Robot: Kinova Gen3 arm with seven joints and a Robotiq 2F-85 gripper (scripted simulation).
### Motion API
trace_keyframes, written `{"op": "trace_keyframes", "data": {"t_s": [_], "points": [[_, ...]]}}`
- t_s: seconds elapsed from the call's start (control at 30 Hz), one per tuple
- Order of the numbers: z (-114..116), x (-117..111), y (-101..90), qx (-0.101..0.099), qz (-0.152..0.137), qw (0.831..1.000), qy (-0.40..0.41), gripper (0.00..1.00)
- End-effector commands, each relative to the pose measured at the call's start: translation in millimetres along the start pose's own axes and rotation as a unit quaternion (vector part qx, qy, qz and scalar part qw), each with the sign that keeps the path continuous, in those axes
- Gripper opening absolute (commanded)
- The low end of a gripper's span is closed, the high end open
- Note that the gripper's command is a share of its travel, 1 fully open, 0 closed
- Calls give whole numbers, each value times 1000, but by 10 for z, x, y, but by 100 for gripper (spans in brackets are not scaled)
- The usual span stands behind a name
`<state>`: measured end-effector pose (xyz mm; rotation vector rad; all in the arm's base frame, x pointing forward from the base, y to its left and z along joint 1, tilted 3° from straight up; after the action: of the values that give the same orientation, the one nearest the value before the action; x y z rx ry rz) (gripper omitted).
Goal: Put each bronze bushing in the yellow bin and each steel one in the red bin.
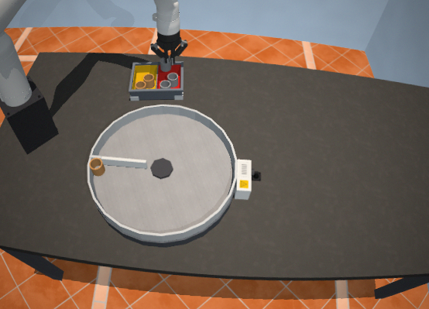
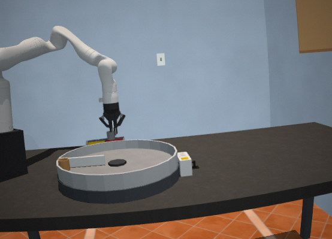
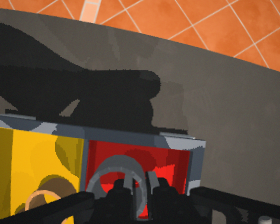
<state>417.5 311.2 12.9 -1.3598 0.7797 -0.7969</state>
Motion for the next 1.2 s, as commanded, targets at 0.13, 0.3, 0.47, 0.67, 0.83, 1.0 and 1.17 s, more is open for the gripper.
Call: {"op": "trace_keyframes", "data": {"t_s": [0.13, 0.3, 0.47, 0.67, 0.83, 1.0, 1.17], "points": [[2, 6, 41, 0, 0, 1000, 0, 0], [3, 6, 65, 0, 0, 1000, 0, 0], [3, 6, 65, 0, 0, 1000, 0, 0], [3, 5, 113, 0, 0, 1000, 0, 0], [3, 5, 137, 0, 0, 1000, 0, 0], [3, 6, 185, 0, -1, 1000, 0, 0], [3, 6, 185, 0, -1, 1000, 0, 0]]}}
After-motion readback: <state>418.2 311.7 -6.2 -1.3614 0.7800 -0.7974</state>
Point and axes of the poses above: the point where the finger pads meet when closed, its own y axis out along the fingers, its own z axis across the jaws, x = y × z, the point moved 8 cm from there along -y, back along the fingers, and after that the axes turned 13 degrees about -y, right-handed, at the moved point
